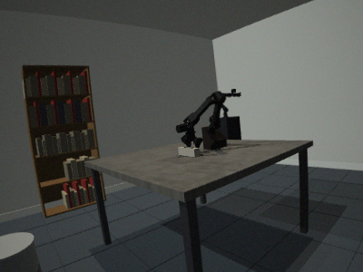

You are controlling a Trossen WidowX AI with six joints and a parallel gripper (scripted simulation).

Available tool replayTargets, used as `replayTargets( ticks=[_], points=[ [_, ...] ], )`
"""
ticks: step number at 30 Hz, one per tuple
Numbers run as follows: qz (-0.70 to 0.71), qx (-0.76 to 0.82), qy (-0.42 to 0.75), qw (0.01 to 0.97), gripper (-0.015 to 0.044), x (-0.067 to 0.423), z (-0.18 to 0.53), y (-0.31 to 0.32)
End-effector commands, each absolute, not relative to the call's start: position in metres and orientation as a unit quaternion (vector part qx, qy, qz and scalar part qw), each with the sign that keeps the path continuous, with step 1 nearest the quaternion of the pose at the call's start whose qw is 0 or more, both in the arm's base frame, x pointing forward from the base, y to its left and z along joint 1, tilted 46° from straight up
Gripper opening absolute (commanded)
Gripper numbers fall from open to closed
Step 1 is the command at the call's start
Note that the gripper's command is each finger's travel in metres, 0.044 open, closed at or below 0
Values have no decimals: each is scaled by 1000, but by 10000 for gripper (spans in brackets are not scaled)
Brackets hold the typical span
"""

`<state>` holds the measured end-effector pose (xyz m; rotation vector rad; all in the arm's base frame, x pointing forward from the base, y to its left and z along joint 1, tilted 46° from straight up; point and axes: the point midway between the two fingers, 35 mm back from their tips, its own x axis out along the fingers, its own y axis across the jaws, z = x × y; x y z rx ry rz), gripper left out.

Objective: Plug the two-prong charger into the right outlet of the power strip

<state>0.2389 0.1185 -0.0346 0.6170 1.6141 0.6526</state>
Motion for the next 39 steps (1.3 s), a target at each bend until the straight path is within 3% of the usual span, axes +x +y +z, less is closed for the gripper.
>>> replayTargets(
  ticks=[1,39],
  points=[
    [280,266,697,604,440,234,-33,118],
    [277,271,688,614,440,198,-29,115]
  ],
)
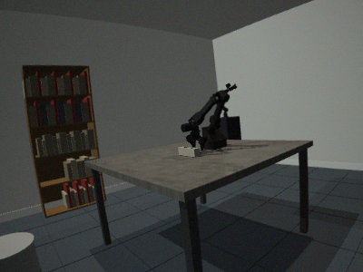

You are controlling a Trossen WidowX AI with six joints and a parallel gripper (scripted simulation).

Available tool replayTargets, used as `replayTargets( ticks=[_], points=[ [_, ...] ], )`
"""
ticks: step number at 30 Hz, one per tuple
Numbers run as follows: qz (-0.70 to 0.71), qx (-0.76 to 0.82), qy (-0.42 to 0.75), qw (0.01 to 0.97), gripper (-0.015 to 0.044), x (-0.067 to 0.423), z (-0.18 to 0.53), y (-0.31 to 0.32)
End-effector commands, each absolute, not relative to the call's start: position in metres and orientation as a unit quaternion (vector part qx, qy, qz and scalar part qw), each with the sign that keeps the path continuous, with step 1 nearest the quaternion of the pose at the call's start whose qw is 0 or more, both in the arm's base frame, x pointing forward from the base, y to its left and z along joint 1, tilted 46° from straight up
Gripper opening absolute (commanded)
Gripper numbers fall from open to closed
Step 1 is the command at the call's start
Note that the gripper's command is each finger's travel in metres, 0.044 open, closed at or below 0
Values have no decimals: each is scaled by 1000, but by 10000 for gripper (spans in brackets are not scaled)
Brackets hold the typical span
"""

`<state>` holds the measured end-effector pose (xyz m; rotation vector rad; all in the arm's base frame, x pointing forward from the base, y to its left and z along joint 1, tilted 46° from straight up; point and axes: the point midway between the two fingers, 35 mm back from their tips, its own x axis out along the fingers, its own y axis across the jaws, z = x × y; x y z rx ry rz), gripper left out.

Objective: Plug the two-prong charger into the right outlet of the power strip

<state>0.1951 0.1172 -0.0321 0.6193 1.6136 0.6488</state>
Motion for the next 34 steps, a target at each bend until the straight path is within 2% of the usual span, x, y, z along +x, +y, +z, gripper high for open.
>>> replayTargets(
  ticks=[1,12,34],
  points=[
    [271,277,675,628,440,200,-25,111],
    [187,337,493,780,440,217,21,61],
    [186,338,489,782,440,217,22,60]
  ],
)
